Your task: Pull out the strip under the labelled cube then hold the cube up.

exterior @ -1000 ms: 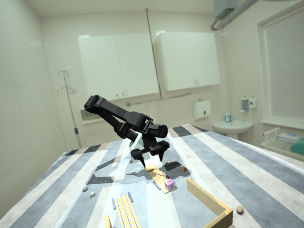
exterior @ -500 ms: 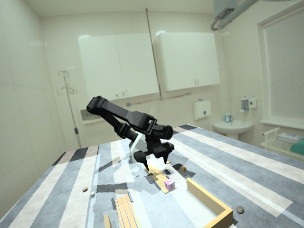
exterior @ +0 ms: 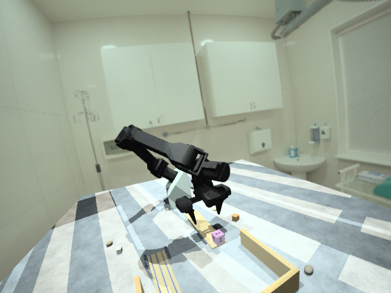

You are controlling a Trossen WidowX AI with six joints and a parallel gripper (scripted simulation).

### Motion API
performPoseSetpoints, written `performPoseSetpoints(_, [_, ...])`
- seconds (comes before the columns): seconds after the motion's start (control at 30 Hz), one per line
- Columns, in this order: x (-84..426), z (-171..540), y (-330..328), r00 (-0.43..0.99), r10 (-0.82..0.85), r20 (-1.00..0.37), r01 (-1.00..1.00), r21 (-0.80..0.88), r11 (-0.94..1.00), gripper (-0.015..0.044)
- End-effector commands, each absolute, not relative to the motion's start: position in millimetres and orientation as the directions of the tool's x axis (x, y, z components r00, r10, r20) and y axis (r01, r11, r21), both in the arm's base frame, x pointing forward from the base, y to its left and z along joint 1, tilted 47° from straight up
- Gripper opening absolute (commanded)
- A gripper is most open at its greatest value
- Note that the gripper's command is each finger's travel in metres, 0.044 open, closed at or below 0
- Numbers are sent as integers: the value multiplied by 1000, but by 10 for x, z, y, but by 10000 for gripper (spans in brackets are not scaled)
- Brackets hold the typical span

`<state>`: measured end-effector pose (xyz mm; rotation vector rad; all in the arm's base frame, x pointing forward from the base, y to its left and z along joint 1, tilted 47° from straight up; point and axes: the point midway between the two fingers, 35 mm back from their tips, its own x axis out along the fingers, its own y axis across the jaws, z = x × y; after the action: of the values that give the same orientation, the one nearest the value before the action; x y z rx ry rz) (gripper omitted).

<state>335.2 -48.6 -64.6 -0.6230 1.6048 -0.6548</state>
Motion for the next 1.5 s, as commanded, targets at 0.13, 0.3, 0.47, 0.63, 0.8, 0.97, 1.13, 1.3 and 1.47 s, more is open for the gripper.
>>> performPoseSetpoints(0.13, [3627,-634,-478,-116,-718,-686,-31,-720,693,440])
performPoseSetpoints(0.3, [3771,-630,-471,-115,-718,-686,-30,-720,693,440])
performPoseSetpoints(0.47, [3913,-622,-465,-115,-718,-686,-30,-720,693,440])
performPoseSetpoints(0.63, [4018,-609,-460,-114,-718,-686,-29,-721,693,440])
performPoseSetpoints(0.8, [4016,-636,-487,-114,-718,-686,-29,-720,693,335])
performPoseSetpoints(0.97, [4011,-693,-547,-114,-718,-686,-29,-720,693,250])
performPoseSetpoints(1.13, [4004,-751,-606,-114,-718,-686,-29,-720,693,250])
performPoseSetpoints(1.3, [3995,-807,-665,-114,-719,-686,-29,-721,693,250])
performPoseSetpoints(1.47, [3984,-863,-724,-114,-719,-686,-30,-721,692,250])
